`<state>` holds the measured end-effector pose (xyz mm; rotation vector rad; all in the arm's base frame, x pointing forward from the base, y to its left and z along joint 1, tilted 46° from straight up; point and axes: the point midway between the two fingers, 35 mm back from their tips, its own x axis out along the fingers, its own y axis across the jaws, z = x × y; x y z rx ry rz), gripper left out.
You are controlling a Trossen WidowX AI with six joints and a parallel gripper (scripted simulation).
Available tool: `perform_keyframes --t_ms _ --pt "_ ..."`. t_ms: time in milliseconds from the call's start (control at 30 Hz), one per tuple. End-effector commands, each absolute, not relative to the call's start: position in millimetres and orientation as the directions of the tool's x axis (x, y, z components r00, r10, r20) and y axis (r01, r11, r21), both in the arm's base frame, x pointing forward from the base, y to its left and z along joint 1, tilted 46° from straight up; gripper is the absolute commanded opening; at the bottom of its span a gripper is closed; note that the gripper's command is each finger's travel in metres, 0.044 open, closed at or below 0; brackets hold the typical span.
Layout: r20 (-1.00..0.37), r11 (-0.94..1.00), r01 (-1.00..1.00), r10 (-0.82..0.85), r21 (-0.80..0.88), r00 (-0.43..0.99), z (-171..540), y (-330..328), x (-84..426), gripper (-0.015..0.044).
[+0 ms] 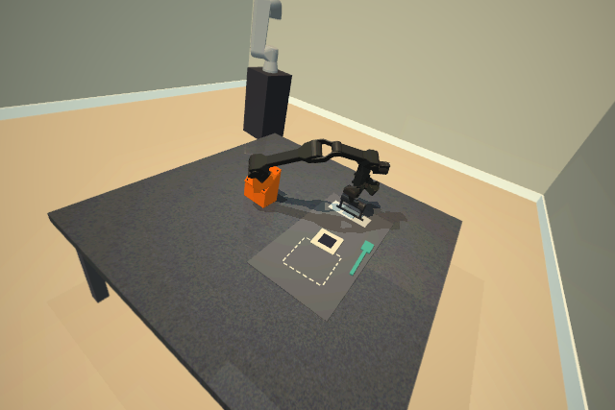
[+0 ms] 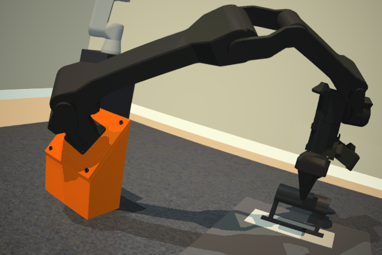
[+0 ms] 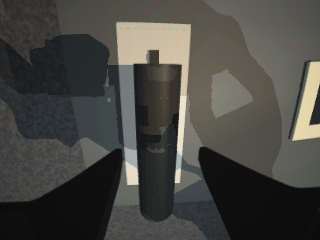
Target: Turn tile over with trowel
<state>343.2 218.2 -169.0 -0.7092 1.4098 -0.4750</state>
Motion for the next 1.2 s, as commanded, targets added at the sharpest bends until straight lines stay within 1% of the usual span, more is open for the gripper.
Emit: perform_keyframes --t_ms 0,300,400,700,1167 --pt "-0.715 0.707 -0.113 -0.687 -0.699 0.126 -173.2 213.5 344.4 0.0270" --pt "-0.715 0.706 -0.113 -0.688 -0.700 0.126 -182.0 205.1 346.0 0.0270" --pt "-0.715 0.706 -0.113 -0.688 -0.700 0.126 -182.0 205.1 346.0 0.0191" --pt "-0.715 0.706 -0.113 -0.688 -0.700 0.126 -182.0 205.1 346.0 0.0131" --pt "-0.715 0.706 -0.113 -0.688 -0.700 0.126 -182.0 205.1 346.0 0.0130"
